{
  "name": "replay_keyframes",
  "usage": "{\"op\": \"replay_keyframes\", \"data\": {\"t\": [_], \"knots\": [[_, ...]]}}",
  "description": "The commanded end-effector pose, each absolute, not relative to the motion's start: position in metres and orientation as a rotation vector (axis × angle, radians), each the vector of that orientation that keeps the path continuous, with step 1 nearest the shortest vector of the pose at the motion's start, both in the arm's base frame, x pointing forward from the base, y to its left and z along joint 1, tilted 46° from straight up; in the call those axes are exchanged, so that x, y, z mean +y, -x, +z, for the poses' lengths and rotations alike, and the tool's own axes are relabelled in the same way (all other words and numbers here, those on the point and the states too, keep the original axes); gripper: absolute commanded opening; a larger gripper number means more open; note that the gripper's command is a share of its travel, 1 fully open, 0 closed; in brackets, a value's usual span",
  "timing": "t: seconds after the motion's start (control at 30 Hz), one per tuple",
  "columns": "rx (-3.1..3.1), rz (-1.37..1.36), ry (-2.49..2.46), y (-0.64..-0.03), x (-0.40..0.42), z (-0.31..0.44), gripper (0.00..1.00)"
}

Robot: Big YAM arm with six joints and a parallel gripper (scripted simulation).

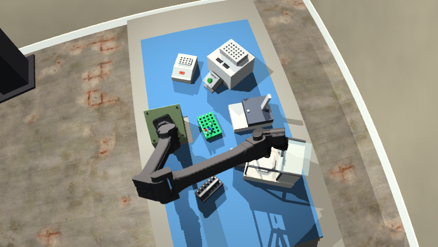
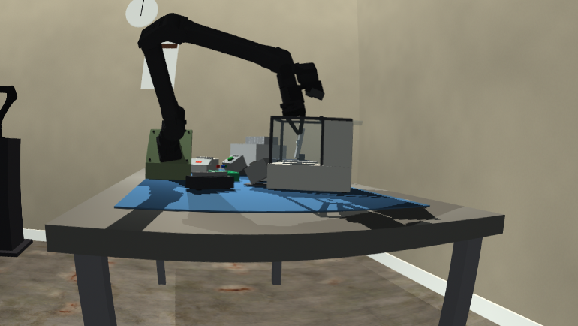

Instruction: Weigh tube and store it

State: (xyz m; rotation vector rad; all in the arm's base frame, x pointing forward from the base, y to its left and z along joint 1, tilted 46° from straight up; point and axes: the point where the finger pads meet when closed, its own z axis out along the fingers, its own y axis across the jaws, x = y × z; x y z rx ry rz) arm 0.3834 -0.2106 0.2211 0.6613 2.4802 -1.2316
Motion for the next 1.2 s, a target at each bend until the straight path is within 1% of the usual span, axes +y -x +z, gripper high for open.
{"op": "replay_keyframes", "data": {"t": [0.0, 0.13, 0.2, 0.6, 0.7, 0.77, 1.17], "knots": [[2.409, -1.199, -0.696, -0.399, -0.204, 0.253, 0.09], [2.408, -1.209, -0.728, -0.394, -0.212, 0.255, 0.09], [2.409, -1.198, -0.696, -0.399, -0.199, 0.258, 0.09], [2.412, -1.198, -0.696, -0.402, -0.185, 0.271, 0.09], [2.412, -1.208, -0.728, -0.398, -0.194, 0.271, 0.09], [2.416, -1.199, -0.694, -0.403, -0.181, 0.273, 0.09], [2.430, -1.206, -0.689, -0.408, -0.167, 0.280, 0.09]]}}
